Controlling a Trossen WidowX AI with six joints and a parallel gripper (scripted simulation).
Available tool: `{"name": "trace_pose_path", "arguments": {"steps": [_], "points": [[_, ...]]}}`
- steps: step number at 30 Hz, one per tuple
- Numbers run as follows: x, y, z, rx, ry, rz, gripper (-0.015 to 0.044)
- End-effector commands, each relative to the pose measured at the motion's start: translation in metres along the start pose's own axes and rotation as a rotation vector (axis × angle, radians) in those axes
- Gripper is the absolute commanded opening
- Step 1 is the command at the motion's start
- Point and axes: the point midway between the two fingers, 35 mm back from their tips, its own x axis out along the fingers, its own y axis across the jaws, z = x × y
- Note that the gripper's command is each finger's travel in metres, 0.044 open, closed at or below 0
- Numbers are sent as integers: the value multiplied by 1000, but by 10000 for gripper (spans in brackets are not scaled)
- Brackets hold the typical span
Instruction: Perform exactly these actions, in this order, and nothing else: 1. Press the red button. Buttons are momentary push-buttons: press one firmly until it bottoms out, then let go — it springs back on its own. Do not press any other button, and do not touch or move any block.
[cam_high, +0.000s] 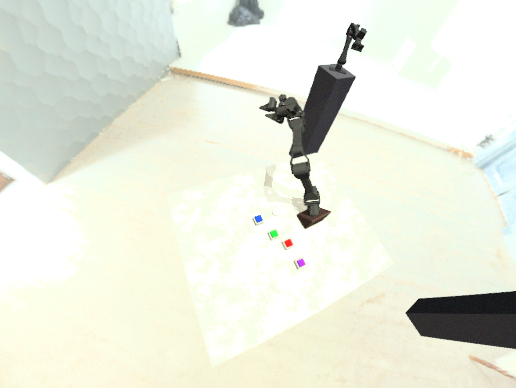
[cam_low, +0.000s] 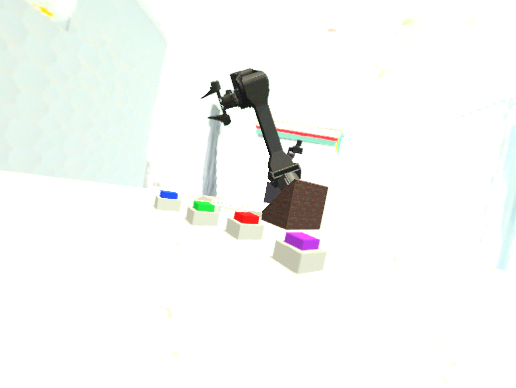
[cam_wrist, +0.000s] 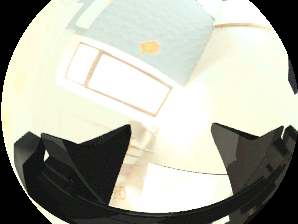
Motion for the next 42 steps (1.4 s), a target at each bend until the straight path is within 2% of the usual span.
{"name": "trace_pose_path", "arguments": {"steps": [1, 8, 14, 18, 23, 28, 35, 42], "points": [[0, -1, 1, 8, -1, 5, 400], [29, -46, 7, 331, -5, 144, 400], [81, -85, -26, 620, 76, 170, 400], [121, -100, -73, 782, 180, 136, 400], [166, -102, -156, 940, 360, 34, 400], [188, -84, -253, 1005, 574, -97, 400], [170, -37, -394, 930, 915, -293, 400], [94, 11, -515, 653, 1246, -450, 400]]}}
